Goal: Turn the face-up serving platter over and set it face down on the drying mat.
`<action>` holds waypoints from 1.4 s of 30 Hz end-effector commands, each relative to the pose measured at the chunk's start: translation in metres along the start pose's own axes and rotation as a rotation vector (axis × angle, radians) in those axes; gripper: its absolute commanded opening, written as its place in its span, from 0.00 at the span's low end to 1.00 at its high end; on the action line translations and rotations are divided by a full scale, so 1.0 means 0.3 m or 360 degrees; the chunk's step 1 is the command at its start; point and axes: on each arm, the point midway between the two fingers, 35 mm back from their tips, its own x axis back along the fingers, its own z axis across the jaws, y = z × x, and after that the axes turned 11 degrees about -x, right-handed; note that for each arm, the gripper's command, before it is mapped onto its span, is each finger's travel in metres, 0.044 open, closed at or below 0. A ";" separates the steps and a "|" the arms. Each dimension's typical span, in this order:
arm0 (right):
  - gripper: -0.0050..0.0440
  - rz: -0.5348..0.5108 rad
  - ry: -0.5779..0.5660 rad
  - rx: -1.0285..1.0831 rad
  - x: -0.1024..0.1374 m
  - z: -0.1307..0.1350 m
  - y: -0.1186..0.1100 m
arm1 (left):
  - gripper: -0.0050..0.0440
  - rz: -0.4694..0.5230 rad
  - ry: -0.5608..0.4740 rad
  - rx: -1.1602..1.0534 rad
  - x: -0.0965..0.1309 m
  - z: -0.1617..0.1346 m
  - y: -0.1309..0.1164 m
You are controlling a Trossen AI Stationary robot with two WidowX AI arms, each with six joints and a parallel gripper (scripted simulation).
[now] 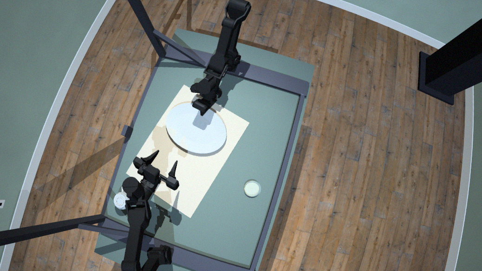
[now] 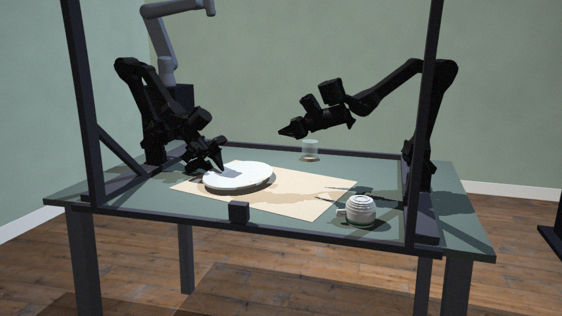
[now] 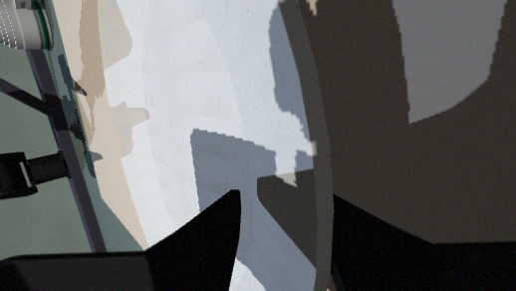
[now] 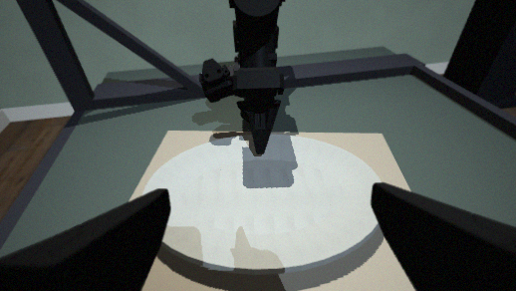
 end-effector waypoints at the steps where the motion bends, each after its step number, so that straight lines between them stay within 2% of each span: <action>1: 0.92 -0.0068 0.0026 -0.0035 0.019 0.016 0.062 | 0.43 0.0019 0.0115 -0.0003 0.001 0.096 -0.019; 10: 0.92 -0.0068 0.0026 -0.0035 0.019 0.016 0.062 | 0.43 0.0019 0.0115 -0.0003 0.001 0.096 -0.019; 11: 0.92 -0.0068 0.0026 -0.0035 0.019 0.016 0.062 | 0.43 0.0007 0.0075 -0.0006 0.002 0.061 -0.006; 12: 0.92 -0.0018 0.0013 0.0011 0.029 0.007 0.018 | 0.43 0.0016 0.0105 -0.0004 0.038 0.081 -0.011; 19: 0.92 -0.0044 0.0021 -0.0017 0.026 0.011 0.036 | 0.43 0.0028 0.0153 -0.0003 0.106 0.132 -0.021; 22: 0.92 -0.0057 0.0027 -0.0025 0.026 0.017 0.051 | 0.43 0.0025 0.0137 -0.0004 0.086 0.116 -0.018; 23: 0.92 -0.0036 0.0017 -0.0018 0.032 0.006 0.027 | 0.43 0.0028 0.0151 -0.0006 0.116 0.147 -0.024; 27: 0.92 -0.0036 0.0018 -0.0019 0.032 0.007 0.027 | 0.43 0.0031 0.0170 -0.0004 0.144 0.186 -0.032; 31: 0.92 -0.0063 0.0030 -0.0037 0.035 0.018 0.052 | 0.43 0.0030 0.0166 -0.0005 0.159 0.216 -0.037; 36: 0.92 -0.0047 0.0020 -0.0030 0.034 0.008 0.034 | 0.43 0.0029 0.0159 -0.0004 0.175 0.250 -0.044; 39: 0.92 -0.0055 0.0023 -0.0033 0.033 0.011 0.043 | 0.43 0.0028 0.0154 -0.0005 0.165 0.230 -0.040; 42: 0.92 -0.0042 0.0012 -0.0031 0.031 -0.001 0.031 | 0.43 0.0028 0.0167 -0.0004 0.185 0.292 -0.051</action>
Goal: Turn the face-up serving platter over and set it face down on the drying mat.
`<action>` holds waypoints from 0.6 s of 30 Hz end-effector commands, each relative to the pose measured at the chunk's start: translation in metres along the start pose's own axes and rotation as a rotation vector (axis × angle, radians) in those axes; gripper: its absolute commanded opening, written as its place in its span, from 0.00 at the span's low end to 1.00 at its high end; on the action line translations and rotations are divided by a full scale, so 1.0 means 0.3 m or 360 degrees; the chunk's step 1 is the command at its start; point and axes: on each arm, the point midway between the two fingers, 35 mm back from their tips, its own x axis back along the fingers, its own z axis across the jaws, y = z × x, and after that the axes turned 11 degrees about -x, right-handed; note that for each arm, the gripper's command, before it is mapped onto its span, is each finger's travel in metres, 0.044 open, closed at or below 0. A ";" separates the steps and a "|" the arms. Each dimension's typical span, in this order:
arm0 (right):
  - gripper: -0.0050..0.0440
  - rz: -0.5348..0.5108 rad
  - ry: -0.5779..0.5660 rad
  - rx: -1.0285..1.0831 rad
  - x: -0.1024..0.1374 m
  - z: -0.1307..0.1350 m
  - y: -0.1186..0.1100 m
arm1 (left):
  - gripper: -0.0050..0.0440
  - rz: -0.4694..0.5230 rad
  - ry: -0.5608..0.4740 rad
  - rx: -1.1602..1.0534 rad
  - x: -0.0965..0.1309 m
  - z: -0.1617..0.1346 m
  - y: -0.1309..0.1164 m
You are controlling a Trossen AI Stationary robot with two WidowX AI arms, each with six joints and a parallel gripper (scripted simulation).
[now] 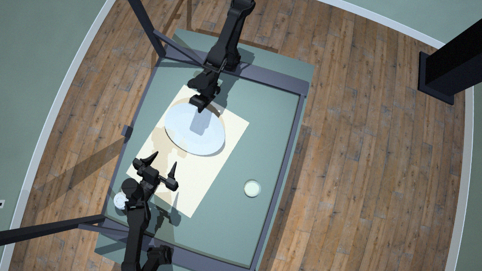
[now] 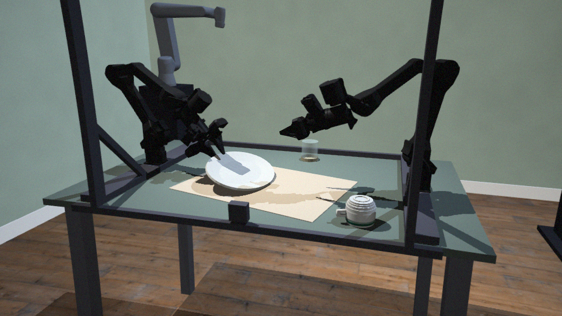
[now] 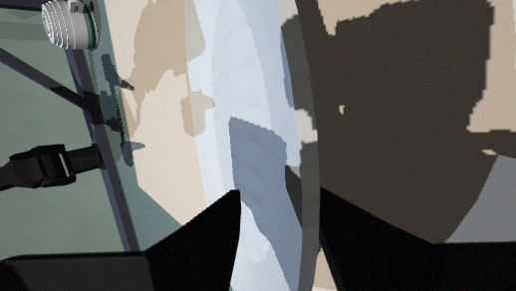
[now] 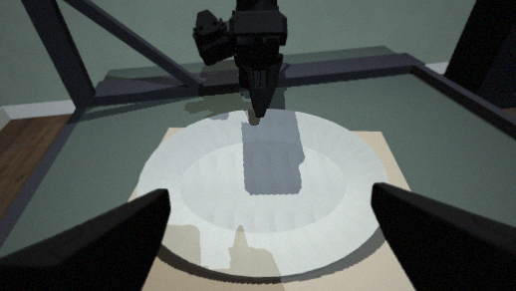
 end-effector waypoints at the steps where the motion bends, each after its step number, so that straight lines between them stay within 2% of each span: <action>1: 0.92 -0.0050 0.0010 -0.0041 0.017 0.000 0.040 | 0.43 0.0024 0.0153 -0.0006 0.052 0.155 -0.025; 11: 0.92 -0.0054 0.0013 -0.0043 0.019 0.003 0.046 | 0.43 0.0026 0.0163 -0.0006 0.079 0.245 -0.042; 14: 0.92 -0.0058 0.0015 -0.0045 0.019 0.006 0.050 | 0.43 0.0024 0.0158 -0.0007 0.071 0.223 -0.037; 15: 0.92 -0.0040 0.0013 -0.0033 0.033 0.001 0.026 | 0.43 0.0024 0.0155 -0.0005 0.079 0.255 -0.044; 18: 0.92 -0.0042 0.0016 -0.0035 0.029 0.004 0.030 | 0.43 0.0031 0.0175 -0.0003 0.087 0.294 -0.053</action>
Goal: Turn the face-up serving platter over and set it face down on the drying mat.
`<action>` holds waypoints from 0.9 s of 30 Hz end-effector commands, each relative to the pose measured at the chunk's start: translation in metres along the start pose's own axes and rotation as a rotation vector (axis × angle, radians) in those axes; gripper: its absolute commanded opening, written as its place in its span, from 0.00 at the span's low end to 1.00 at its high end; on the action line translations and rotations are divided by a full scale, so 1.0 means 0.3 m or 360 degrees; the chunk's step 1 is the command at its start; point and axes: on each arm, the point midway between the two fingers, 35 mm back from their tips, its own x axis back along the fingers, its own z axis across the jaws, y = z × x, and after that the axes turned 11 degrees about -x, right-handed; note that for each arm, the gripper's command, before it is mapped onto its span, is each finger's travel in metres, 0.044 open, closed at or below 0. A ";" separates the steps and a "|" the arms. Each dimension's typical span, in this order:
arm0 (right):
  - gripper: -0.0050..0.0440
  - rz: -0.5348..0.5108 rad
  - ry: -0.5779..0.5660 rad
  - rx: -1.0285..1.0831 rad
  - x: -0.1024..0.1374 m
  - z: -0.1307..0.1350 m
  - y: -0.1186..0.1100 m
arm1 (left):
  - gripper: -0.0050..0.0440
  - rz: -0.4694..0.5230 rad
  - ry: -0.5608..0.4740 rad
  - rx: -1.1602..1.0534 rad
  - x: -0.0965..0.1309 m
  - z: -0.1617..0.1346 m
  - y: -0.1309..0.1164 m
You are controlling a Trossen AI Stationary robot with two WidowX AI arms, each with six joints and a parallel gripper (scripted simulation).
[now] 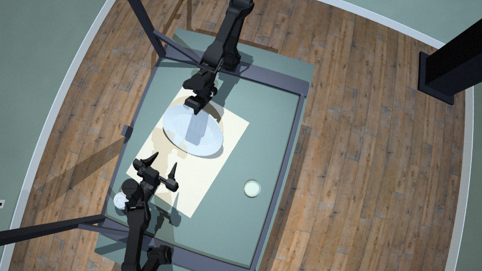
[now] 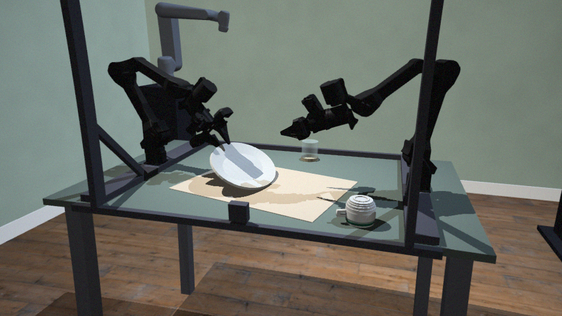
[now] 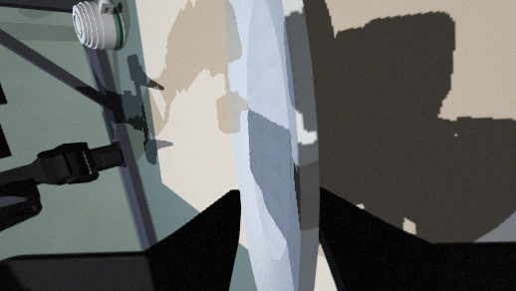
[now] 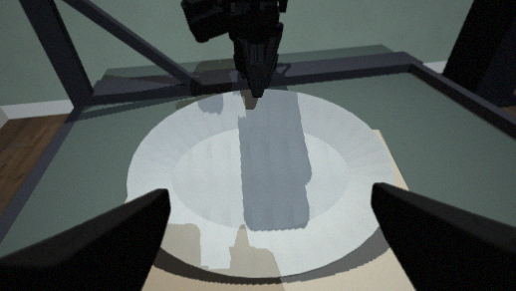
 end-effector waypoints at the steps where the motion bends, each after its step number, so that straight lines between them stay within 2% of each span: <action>1: 0.92 -0.0044 0.0023 -0.0032 0.025 0.011 0.034 | 0.43 0.0033 0.0174 -0.0002 0.048 0.167 -0.029; 4: 0.92 -0.0072 0.0037 -0.0049 0.026 0.023 0.062 | 0.43 0.0033 0.0169 -0.0001 0.050 0.191 -0.035; 10: 0.92 -0.0066 0.0023 -0.0048 0.023 0.012 0.055 | 0.43 0.0026 0.0138 0.0000 0.048 0.222 -0.041; 13: 0.92 -0.0068 0.0027 -0.0048 0.024 0.015 0.058 | 0.43 0.0026 0.0142 -0.0002 0.046 0.205 -0.037; 16: 0.92 -0.0060 0.0017 -0.0046 0.021 0.007 0.049 | 0.43 0.0028 0.0144 0.0000 0.052 0.260 -0.048; 27: 0.92 -0.0058 0.0016 -0.0045 0.023 0.005 0.047 | 0.43 0.0025 0.0138 -0.0001 0.049 0.349 -0.064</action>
